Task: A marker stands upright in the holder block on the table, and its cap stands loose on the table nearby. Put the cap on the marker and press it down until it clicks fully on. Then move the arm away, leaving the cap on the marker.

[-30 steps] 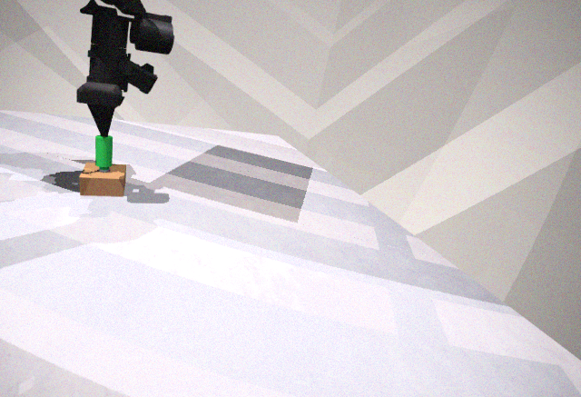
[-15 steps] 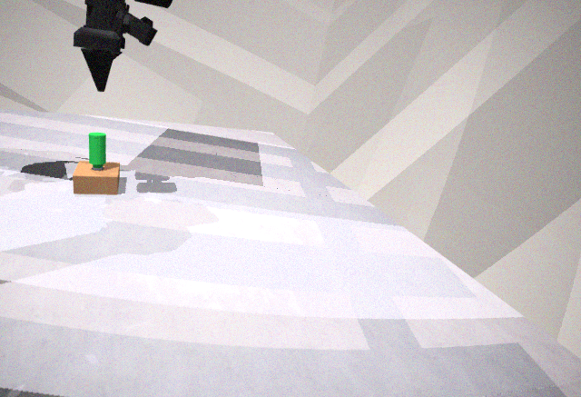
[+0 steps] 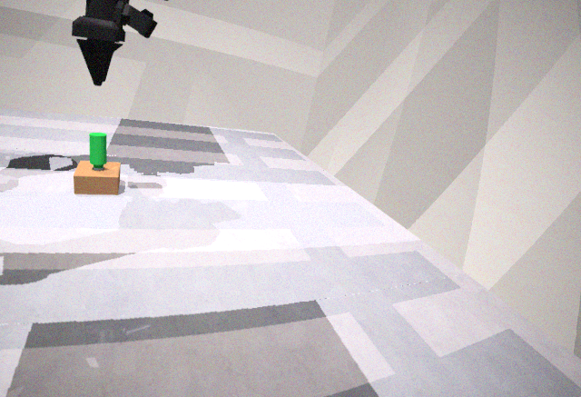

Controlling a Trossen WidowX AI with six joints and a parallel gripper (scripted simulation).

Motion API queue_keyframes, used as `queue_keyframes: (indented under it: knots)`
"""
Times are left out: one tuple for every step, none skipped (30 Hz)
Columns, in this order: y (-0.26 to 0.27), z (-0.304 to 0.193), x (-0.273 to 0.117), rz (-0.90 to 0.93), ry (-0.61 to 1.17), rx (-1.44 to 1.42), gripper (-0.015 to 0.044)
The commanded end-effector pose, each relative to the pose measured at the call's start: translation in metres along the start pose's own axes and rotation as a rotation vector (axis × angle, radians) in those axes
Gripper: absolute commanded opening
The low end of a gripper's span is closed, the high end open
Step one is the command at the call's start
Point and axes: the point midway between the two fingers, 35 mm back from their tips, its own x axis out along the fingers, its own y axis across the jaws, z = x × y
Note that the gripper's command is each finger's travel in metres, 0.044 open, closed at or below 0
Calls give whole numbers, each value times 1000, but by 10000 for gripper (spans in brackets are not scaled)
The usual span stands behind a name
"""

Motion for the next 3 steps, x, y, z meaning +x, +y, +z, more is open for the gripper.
queue_keyframes:
  knots:
    - [-1,0,-1,-4,-2,4,368]
    - [-1,0,-1,-4,-2,4,394]
    - [-1,0,-1,-4,-2,4,420]
